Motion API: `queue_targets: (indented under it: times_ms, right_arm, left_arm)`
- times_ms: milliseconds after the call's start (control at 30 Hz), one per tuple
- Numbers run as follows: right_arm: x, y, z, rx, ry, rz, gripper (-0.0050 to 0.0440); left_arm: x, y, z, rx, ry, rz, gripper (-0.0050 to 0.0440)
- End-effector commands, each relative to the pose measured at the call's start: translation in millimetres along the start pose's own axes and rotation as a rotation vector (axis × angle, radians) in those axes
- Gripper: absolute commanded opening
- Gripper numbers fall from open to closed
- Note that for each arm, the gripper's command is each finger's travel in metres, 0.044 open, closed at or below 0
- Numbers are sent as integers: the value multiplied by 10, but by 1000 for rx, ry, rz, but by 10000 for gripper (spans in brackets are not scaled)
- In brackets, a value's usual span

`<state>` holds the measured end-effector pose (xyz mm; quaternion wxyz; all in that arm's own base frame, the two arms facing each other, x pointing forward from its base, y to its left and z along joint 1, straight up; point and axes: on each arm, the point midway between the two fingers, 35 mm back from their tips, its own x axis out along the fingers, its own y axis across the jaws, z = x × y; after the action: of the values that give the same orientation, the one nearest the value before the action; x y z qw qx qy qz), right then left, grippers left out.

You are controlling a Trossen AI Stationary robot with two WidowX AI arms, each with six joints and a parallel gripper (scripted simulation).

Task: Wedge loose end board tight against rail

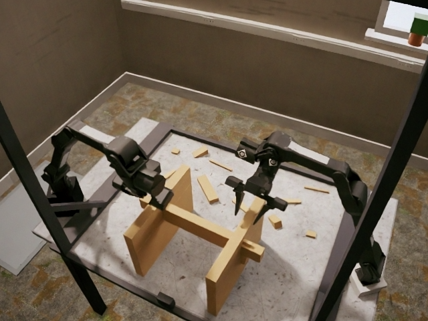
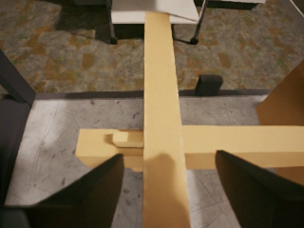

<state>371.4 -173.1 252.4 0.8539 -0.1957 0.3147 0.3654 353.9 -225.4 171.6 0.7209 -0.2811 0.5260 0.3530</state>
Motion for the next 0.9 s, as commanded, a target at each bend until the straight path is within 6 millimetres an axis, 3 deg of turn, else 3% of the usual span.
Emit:
queue_targets:
  times_ms: [0,867]
  right_arm:
    - [-85,7,30,-4,6,-9,276]
    - [99,24,-165,41,12,33,276]
  left_arm:
    - [-93,-79,-79,-81,-12,-29,276]
    - [-86,-56,-26,-43,-6,-23,276]
